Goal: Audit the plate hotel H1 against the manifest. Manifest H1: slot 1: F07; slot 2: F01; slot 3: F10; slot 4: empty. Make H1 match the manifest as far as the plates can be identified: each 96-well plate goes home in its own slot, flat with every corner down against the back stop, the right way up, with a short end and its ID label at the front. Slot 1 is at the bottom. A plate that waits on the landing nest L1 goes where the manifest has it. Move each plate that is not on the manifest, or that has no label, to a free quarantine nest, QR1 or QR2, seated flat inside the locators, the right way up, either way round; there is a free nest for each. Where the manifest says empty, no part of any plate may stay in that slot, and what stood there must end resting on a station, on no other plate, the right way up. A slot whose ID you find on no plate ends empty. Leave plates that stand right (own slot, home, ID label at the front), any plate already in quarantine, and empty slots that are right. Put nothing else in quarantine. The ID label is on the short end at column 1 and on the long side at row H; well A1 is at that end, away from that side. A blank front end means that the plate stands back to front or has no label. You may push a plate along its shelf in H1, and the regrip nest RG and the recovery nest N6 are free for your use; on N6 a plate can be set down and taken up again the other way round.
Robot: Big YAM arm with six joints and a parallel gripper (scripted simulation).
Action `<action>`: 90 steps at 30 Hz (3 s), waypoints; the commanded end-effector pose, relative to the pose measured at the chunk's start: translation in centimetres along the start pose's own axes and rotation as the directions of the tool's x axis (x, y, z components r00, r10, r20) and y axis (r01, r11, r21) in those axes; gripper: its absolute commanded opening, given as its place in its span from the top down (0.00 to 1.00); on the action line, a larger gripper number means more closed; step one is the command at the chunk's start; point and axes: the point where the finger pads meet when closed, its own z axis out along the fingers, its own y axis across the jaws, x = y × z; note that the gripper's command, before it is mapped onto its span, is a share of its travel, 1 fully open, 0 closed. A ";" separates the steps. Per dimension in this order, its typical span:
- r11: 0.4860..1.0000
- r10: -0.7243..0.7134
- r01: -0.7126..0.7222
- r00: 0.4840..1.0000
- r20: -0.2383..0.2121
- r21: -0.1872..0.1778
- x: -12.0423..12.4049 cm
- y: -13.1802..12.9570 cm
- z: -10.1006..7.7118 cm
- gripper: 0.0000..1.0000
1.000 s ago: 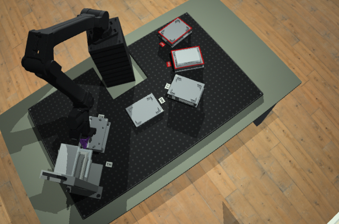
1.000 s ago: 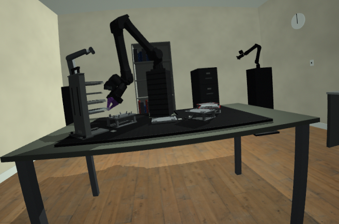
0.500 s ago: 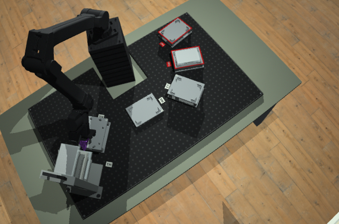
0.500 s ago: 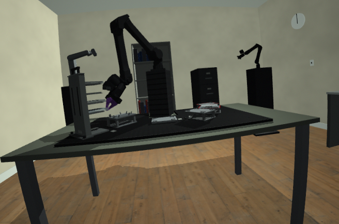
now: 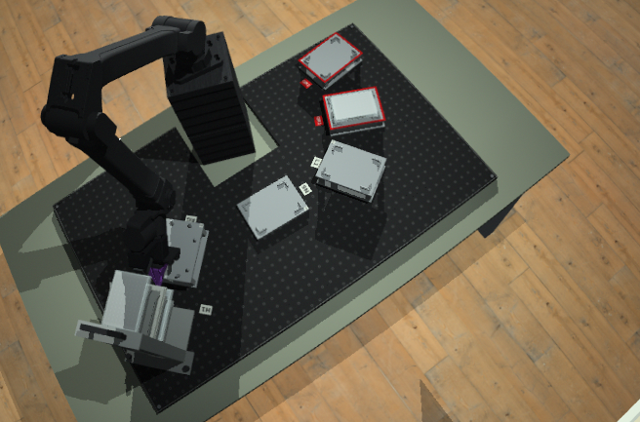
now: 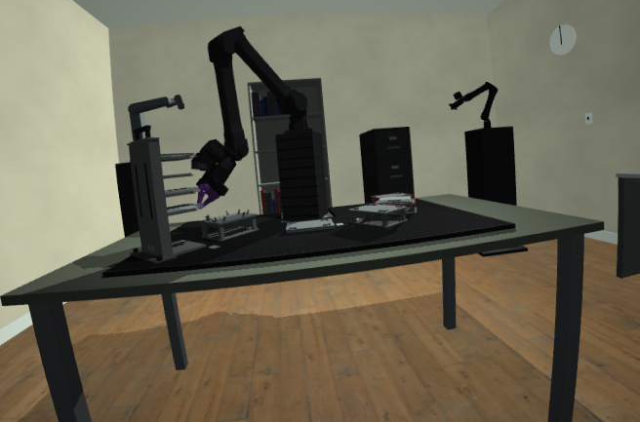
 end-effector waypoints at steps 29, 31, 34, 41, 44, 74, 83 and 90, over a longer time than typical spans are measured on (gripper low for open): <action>1.000 0.004 -0.004 0.998 0.064 0.000 -4.3 0.3 0.7 1.00; 1.000 0.004 -0.004 0.998 0.064 0.000 -4.3 0.3 0.7 1.00; 1.000 0.004 -0.004 0.998 0.064 0.000 -4.3 0.3 0.7 1.00; 1.000 0.004 -0.004 0.998 0.064 0.000 -4.3 0.3 0.7 1.00; 1.000 0.004 -0.004 0.998 0.064 0.000 -4.3 0.3 0.7 1.00; 1.000 -0.003 0.003 0.999 0.045 0.009 0.0 -0.5 -2.2 1.00; 1.000 -0.003 0.003 1.000 0.026 0.007 1.9 -0.4 -3.0 1.00; 1.000 -0.004 0.004 1.000 0.026 0.006 2.7 -0.3 -3.9 1.00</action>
